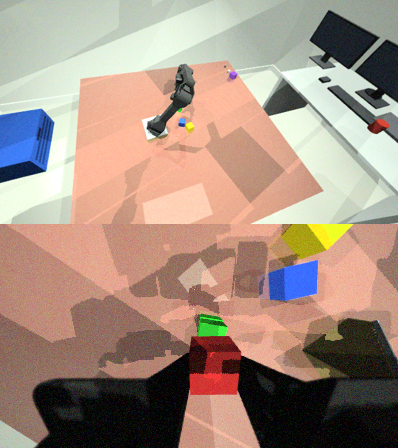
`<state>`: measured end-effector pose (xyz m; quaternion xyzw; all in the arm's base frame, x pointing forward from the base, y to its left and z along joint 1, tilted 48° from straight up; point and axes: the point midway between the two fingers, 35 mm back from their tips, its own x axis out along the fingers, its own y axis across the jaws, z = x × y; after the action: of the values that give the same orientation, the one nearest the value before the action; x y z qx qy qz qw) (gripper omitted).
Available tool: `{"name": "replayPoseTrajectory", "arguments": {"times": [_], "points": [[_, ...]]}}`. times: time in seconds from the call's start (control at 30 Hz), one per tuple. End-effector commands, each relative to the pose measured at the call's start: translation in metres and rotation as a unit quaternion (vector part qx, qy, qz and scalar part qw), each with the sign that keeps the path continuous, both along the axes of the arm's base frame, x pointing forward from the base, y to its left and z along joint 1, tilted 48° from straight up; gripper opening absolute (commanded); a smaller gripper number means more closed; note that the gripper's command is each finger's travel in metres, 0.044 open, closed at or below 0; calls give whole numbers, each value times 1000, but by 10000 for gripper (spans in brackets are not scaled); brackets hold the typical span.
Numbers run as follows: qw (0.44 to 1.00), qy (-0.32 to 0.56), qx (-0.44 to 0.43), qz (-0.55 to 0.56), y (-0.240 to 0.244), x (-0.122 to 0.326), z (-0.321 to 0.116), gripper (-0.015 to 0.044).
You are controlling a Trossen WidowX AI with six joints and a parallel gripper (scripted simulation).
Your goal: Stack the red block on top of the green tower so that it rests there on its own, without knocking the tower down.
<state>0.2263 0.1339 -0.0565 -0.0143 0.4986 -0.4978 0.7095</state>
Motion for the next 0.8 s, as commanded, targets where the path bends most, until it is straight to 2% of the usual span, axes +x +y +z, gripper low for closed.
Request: {"name": "replayPoseTrajectory", "arguments": {"times": [0.0, 0.37, 0.77], "points": [[1000, 3, -5, -2, -12, 0, -6, 0], [1000, 3, -5, -2, -34, -1, -26, 0], [1000, 3, -6, -2, -34, -1, -27, 0]]}}
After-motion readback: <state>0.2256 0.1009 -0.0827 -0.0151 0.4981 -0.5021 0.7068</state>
